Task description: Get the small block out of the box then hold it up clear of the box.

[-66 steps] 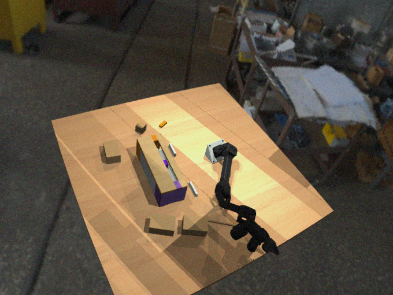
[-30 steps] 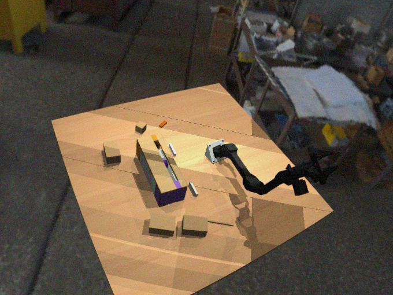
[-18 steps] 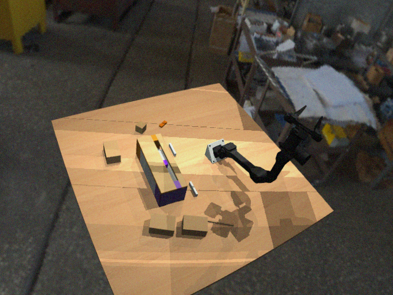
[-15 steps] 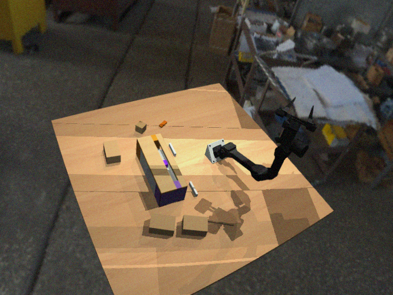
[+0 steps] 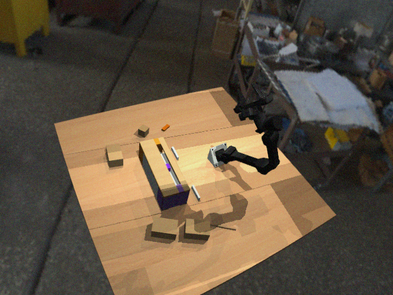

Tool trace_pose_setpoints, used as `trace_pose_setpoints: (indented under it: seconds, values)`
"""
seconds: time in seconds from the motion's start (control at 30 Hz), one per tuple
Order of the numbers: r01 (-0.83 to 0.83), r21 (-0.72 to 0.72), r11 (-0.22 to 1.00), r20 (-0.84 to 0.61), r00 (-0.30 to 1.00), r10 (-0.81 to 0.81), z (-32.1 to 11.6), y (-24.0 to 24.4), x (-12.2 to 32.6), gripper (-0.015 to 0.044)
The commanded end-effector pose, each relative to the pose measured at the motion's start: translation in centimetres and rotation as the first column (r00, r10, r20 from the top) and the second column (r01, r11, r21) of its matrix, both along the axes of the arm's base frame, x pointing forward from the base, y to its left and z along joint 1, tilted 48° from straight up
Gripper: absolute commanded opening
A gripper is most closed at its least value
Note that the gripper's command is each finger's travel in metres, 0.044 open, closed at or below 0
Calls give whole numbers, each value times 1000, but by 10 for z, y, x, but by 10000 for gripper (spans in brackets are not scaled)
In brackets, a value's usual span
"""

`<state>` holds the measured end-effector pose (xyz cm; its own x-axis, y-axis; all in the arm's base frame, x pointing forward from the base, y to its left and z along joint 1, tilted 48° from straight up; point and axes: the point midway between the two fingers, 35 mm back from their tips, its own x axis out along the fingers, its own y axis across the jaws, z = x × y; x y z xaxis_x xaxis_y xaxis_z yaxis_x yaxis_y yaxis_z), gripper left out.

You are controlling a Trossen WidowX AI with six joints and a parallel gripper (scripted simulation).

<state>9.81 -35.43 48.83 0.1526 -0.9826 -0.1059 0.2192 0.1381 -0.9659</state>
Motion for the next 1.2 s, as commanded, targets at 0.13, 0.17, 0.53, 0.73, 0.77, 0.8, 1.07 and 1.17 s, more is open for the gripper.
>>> trace_pose_setpoints:
  seconds: [0.13, 0.17, 0.53, 0.73, 0.77, 0.8, 1.07, 1.17]
  values:
    - [-274, 347, 897, -185, 918, 352, -107, -3, 92, 400]
    - [-303, 390, 870, -196, 895, 400, -120, 0, 103, 400]
    - [-447, 796, 409, -149, 510, 847, -253, 84, 195, 400]
    - [-368, 926, 82, 8, 236, 972, -311, 155, 218, 400]
    - [-345, 938, 28, 42, 194, 980, -319, 167, 220, 400]
    - [-316, 948, -30, 80, 148, 986, -327, 181, 221, 400]
    - [-100, 939, -329, 325, -60, 944, -362, 259, 218, 400]
    - [-100, 939, -329, 325, -60, 944, -362, 259, 218, 400]
